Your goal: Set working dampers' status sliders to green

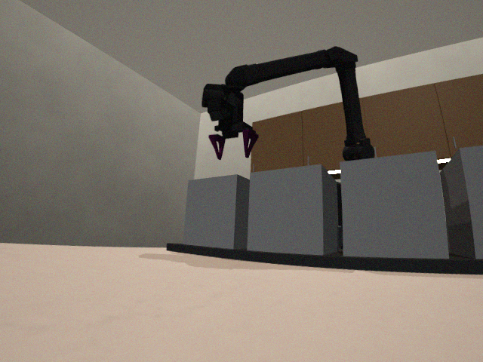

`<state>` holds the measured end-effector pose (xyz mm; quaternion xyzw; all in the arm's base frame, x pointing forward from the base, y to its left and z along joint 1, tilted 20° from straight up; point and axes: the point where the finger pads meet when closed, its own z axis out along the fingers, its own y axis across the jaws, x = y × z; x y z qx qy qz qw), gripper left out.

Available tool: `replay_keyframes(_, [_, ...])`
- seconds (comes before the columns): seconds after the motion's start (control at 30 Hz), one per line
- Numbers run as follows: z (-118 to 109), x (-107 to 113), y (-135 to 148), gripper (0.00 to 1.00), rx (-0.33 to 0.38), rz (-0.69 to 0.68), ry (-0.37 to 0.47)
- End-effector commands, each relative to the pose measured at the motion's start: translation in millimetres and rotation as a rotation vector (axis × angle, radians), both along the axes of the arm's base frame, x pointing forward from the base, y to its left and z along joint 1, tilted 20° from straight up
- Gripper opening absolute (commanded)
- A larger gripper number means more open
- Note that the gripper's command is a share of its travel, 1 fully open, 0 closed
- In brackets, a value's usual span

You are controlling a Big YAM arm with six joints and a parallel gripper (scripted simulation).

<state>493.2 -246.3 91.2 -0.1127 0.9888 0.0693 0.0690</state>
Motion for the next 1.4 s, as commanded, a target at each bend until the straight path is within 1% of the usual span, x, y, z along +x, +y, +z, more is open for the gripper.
replay_keyframes(0.0, [43.3,30.8,-5.7,1.00,-0.037,-0.035,-0.101])
replay_keyframes(0.17, [48.0,42.9,7.3,1.00,0.004,-0.049,-0.134])
replay_keyframes(0.23, [48.0,42.9,7.3,1.00,0.004,-0.049,-0.134])
replay_keyframes(0.27, [53.5,45.3,8.1,1.00,0.017,-0.065,-0.150])
replay_keyframes(0.3, [56.4,49.9,15.0,1.00,0.020,-0.054,-0.161])
replay_keyframes(0.37, [55.9,51.3,16.4,1.00,0.029,-0.059,-0.163])
replay_keyframes(0.43, [56.7,57.2,23.5,1.00,0.047,-0.061,-0.175])
replay_keyframes(0.6, [64.9,61.3,27.0,1.00,0.068,-0.074,-0.198])
replay_keyframes(0.7, [59.3,59.7,24.3,1.00,0.076,-0.085,-0.186])
replay_keyframes(0.8, [59.3,59.5,23.9,1.00,0.076,-0.086,-0.186])
replay_keyframes(0.83, [59.3,59.6,23.9,0.36,0.076,-0.086,-0.186])
replay_keyframes(1.37, [59.3,59.6,23.9,0.36,0.075,-0.082,-0.187])
